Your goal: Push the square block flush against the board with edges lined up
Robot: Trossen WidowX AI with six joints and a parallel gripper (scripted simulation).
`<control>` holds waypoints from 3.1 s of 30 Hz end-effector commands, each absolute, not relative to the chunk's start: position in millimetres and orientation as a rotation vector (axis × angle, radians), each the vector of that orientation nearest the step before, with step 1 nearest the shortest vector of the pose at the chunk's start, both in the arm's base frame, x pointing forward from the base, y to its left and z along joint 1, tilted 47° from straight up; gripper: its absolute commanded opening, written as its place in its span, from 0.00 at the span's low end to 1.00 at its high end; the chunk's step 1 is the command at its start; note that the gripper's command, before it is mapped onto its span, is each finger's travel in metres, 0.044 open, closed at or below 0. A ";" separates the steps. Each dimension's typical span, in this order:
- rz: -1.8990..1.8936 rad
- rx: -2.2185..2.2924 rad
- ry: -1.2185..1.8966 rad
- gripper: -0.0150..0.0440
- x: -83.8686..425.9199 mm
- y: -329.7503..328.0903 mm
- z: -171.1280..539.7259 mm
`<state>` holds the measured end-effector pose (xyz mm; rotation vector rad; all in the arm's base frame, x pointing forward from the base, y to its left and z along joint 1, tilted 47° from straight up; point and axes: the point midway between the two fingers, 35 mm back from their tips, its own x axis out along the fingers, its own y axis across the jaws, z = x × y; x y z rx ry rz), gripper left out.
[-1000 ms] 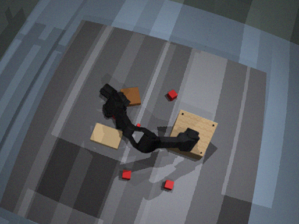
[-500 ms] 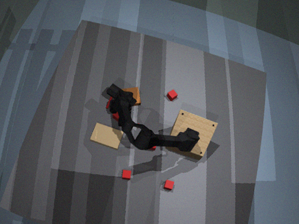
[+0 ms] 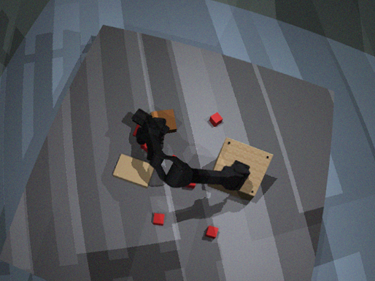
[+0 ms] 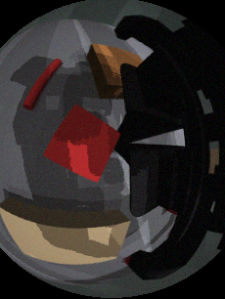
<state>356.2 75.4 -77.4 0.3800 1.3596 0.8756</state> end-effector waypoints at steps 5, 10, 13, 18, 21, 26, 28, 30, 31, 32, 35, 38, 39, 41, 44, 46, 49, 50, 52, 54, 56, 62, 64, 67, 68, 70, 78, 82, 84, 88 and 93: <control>0.876 0.383 1.351 0.25 371.1 77.3 -73.8; 0.876 0.382 1.351 0.25 379.2 79.1 -72.1; 0.876 0.382 1.351 0.25 384.0 80.2 -71.0; 0.876 0.382 1.350 0.25 391.9 82.1 -69.1; 0.876 0.382 1.350 0.25 396.7 83.4 -67.9; 0.876 0.382 1.350 0.25 404.5 85.5 -65.8; 0.876 0.382 1.349 0.25 407.5 86.4 -64.9; 0.876 0.382 1.349 0.25 410.6 87.4 -64.0; 0.876 0.382 1.349 0.25 412.1 87.8 -63.6; 0.876 0.382 1.349 0.25 413.6 88.3 -63.1; 0.876 0.382 1.349 0.25 418.0 89.8 -61.8; 0.876 0.382 1.349 0.25 422.4 91.3 -60.4; 0.876 0.382 1.349 0.25 423.8 91.8 -59.9; 0.877 0.382 1.348 0.25 426.7 92.8 -58.9; 0.877 0.382 1.348 0.25 429.9 94.0 -57.8; 0.877 0.382 1.348 0.25 430.1 94.1 -57.7; 0.877 0.382 1.348 0.25 430.1 94.1 -57.7; 0.877 0.382 1.348 0.25 430.1 94.1 -57.7; 0.877 0.382 1.348 0.25 430.1 94.1 -57.7; 0.877 0.382 1.348 0.25 430.1 94.1 -57.7; 0.877 0.382 1.348 0.25 430.1 94.1 -57.7; 0.877 0.382 1.348 0.25 430.1 94.1 -57.7; 0.877 0.382 1.348 0.25 430.1 94.1 -57.7; 0.877 0.382 1.348 0.25 430.1 94.1 -57.7; 0.877 0.382 1.348 0.25 430.1 94.1 -57.7; 0.877 0.382 1.348 0.25 430.1 94.1 -57.7; 0.877 0.382 1.348 0.25 430.1 94.1 -57.7; 0.877 0.382 1.348 0.25 430.1 94.1 -57.7; 0.877 0.382 1.348 0.25 430.1 94.1 -57.7; 0.877 0.382 1.348 0.25 430.1 94.1 -57.7; 0.877 0.382 1.348 0.25 430.1 94.1 -57.7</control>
